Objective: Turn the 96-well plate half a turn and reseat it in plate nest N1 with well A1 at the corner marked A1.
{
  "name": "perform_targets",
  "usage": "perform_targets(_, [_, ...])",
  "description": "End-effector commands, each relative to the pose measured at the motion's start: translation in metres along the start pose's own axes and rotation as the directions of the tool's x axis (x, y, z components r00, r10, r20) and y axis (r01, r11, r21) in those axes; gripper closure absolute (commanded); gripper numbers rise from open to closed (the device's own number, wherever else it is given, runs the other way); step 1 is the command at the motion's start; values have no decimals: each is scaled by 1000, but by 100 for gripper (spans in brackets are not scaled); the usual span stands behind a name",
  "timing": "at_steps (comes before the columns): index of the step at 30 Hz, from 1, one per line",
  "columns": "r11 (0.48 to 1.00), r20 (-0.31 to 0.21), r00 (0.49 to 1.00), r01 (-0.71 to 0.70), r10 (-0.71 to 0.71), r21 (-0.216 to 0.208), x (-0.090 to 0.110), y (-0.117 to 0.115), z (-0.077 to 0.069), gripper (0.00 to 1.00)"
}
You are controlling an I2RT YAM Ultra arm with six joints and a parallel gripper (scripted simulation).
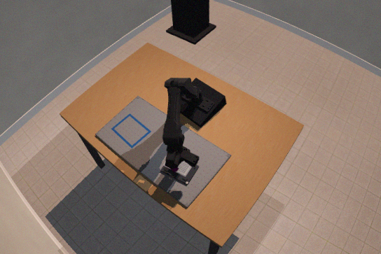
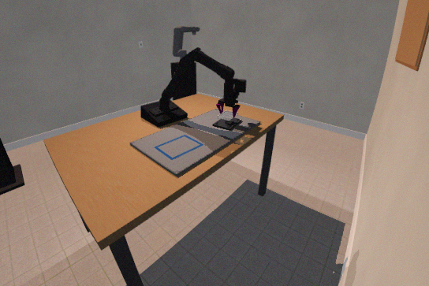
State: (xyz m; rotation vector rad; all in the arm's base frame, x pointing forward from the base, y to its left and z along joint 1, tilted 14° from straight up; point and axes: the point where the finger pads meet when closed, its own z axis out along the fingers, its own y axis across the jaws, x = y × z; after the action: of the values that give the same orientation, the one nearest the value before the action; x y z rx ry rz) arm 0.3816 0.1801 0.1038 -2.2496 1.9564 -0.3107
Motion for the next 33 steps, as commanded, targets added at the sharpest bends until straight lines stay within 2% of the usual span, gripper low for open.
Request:
perform_targets(1, [999,29,1000,4,-5,34,-8,-5,-30,100])
perform_targets(20, [999,29,1000,3,-4,34,-8,-4,-58,100])
perform_targets(33, [999,28,1000,5,-6,34,-7,-3,-60,100])
